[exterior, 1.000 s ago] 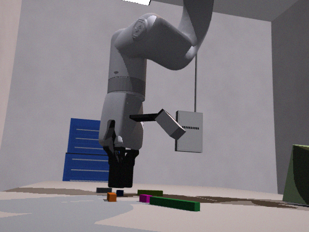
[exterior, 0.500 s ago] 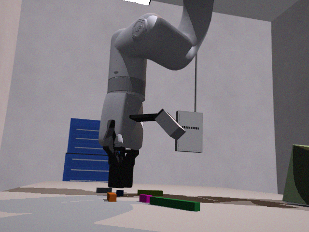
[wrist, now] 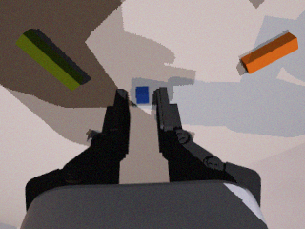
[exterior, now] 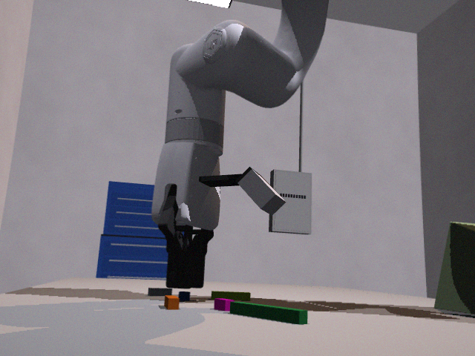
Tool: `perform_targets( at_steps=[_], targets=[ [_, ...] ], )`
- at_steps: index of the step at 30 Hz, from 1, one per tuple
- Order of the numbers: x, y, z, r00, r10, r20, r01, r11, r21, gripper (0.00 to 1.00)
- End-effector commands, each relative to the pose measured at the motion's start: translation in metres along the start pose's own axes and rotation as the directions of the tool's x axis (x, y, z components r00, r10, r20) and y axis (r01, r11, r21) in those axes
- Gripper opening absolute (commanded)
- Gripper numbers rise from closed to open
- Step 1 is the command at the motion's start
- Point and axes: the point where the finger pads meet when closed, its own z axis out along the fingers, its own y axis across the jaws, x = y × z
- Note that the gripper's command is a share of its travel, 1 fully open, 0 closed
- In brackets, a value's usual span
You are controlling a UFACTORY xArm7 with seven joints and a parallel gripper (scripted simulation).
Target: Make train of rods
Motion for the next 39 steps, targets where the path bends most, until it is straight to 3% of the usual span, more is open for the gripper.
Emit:
perform_targets(
  at_steps=[1,39],
  targets=[
    [-0.002,0.0,-0.002,1.0,0.0,0.004,0.0,1.0,-0.001,0.24],
    [-0.002,0.0,0.012,1.0,0.0,0.004,0.0,1.0,-0.001,0.24]
  ],
)
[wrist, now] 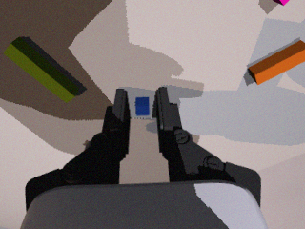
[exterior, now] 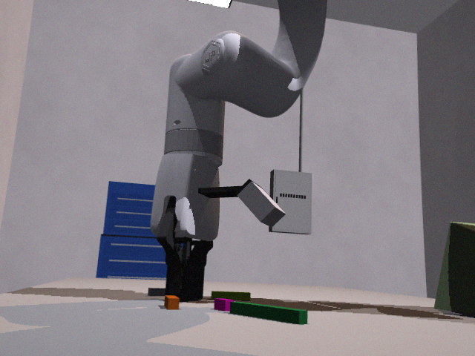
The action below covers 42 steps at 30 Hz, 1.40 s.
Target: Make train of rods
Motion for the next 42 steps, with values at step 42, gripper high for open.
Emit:
perform_targets(
  at_steps=[42],
  targets=[
    [-0.0018,0.0001,-0.0016,1.0,0.0,0.004,0.0,1.0,-0.001,0.04]
  ],
)
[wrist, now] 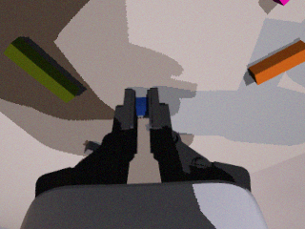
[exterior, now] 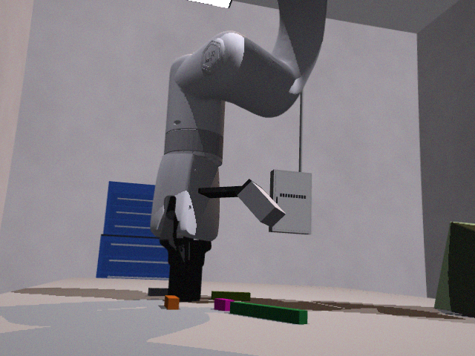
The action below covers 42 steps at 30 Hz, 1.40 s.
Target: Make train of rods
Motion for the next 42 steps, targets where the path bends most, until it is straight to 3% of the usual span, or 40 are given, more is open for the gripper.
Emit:
perform_targets(
  at_steps=[1,30,35,42],
  targets=[
    [-0.002,0.0,-0.002,1.0,0.0,0.004,0.0,1.0,-0.001,0.04],
    [-0.002,0.0,-0.003,1.0,0.0,0.004,0.0,1.0,-0.001,0.04],
    [-0.002,0.0,-0.021,1.0,0.0,0.004,0.0,1.0,-0.001,0.04],
    [-0.001,0.0,-0.072,1.0,0.0,0.004,0.0,1.0,-0.001,0.04]
  ],
)
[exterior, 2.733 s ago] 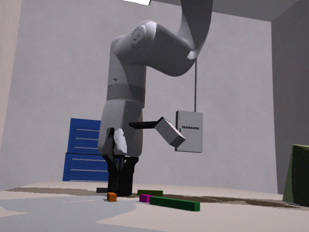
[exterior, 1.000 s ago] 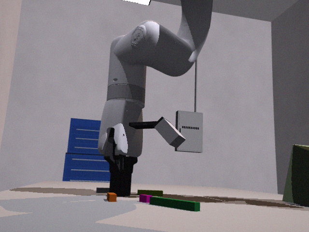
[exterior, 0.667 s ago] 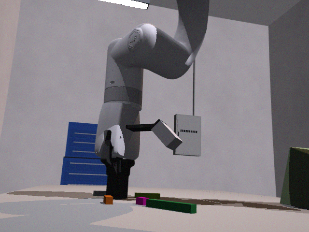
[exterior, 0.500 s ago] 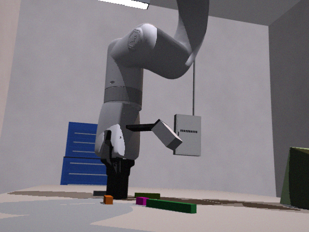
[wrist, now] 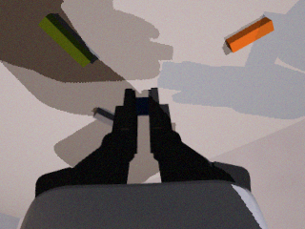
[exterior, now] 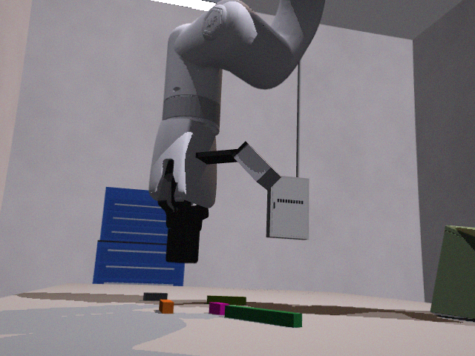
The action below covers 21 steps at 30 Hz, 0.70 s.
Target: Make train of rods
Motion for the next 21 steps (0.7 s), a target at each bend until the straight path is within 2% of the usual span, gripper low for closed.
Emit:
perform_targets(
  at_steps=[1,9,21],
  targets=[
    [-0.001,0.0,-0.03,1.0,0.0,0.003,0.0,1.0,0.0,0.04],
    [-0.001,0.0,-0.052,1.0,0.0,0.003,0.0,1.0,0.0,0.04],
    [0.005,0.006,-0.053,1.0,-0.007,0.002,0.007,1.0,-0.002,0.04]
  ],
)
